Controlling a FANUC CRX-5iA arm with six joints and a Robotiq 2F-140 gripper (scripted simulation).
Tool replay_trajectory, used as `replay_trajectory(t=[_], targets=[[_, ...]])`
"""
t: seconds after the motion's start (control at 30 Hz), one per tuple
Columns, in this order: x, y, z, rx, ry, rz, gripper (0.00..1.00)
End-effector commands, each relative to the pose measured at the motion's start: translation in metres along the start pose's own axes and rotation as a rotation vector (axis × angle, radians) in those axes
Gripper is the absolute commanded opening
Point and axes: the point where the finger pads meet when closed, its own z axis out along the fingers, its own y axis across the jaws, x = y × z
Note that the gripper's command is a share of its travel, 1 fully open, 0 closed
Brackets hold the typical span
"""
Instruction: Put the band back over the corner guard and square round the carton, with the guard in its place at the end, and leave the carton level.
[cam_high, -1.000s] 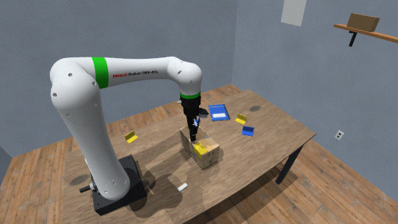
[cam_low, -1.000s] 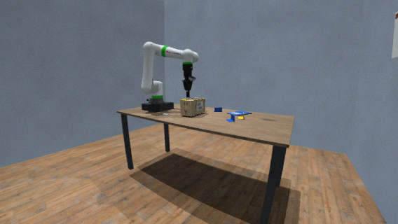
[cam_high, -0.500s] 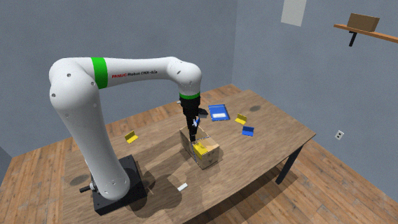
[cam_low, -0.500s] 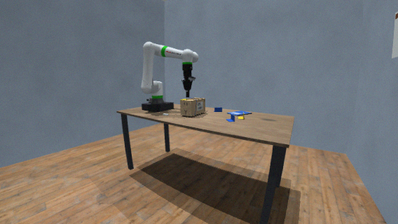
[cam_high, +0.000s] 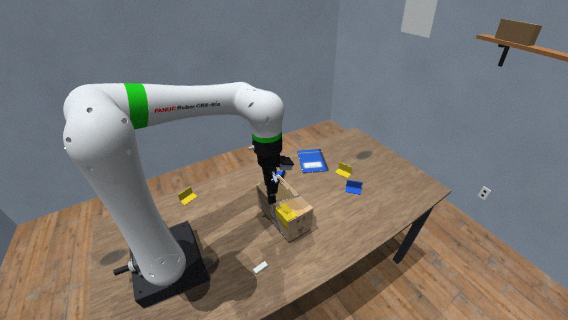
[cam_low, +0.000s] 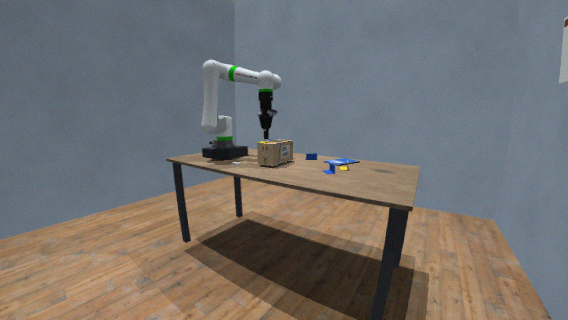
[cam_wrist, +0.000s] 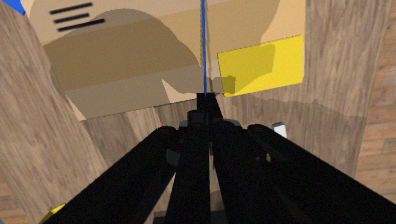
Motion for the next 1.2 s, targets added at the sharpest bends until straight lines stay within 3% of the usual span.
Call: replay_trajectory(t=[0.0, 1.17], targets=[[-0.0036, 0.0008, -0.0008, 0.000, 0.002, 0.000, 0.10], [-0.0114, 0.0105, -0.0008, 0.000, 0.002, 0.000, 0.10]])
